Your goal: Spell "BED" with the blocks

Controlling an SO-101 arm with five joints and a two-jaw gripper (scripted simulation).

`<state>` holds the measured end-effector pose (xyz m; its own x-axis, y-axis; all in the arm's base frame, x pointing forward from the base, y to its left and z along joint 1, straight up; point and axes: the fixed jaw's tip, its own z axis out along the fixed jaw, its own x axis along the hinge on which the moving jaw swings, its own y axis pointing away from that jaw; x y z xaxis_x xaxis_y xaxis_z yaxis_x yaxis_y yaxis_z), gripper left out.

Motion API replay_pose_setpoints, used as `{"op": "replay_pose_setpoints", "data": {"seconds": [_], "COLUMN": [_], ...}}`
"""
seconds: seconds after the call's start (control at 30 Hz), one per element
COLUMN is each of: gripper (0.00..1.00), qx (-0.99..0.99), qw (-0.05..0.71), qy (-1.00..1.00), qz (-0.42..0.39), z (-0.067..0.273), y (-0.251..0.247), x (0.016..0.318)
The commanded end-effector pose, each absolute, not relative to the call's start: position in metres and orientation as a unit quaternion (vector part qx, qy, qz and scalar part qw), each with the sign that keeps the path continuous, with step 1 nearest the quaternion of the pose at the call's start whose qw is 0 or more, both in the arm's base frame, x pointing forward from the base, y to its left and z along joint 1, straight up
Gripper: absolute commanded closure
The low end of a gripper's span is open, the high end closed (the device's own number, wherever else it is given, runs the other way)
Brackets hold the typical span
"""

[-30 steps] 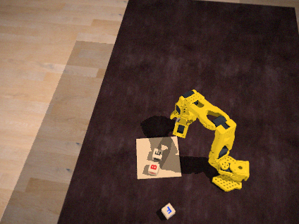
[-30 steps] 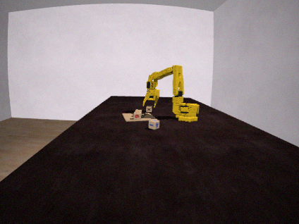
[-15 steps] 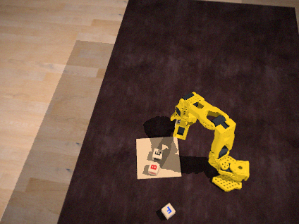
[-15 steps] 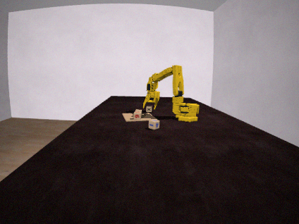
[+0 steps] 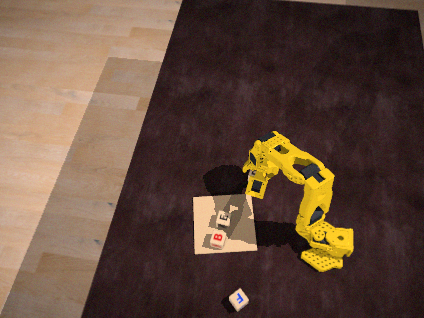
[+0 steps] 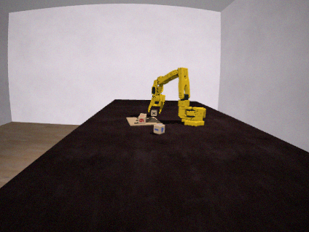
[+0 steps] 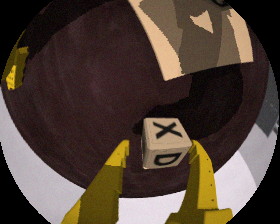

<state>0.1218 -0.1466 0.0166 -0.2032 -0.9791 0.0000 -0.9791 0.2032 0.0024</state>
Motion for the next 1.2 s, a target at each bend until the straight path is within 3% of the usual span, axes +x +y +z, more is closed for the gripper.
{"op": "replay_pose_setpoints", "data": {"seconds": [0.0,0.6,1.17], "gripper": [0.68,0.80,0.84], "qx": [0.631,0.631,0.631], "qw": [-0.002,-0.003,-0.003], "qy": [-0.774,-0.774,-0.774], "qz": [0.050,0.049,0.049], "z": [0.0312,0.0314,0.0315], "y": [-0.1580,-0.1591,-0.1595], "x": [0.1320,0.1388,0.1411]}}
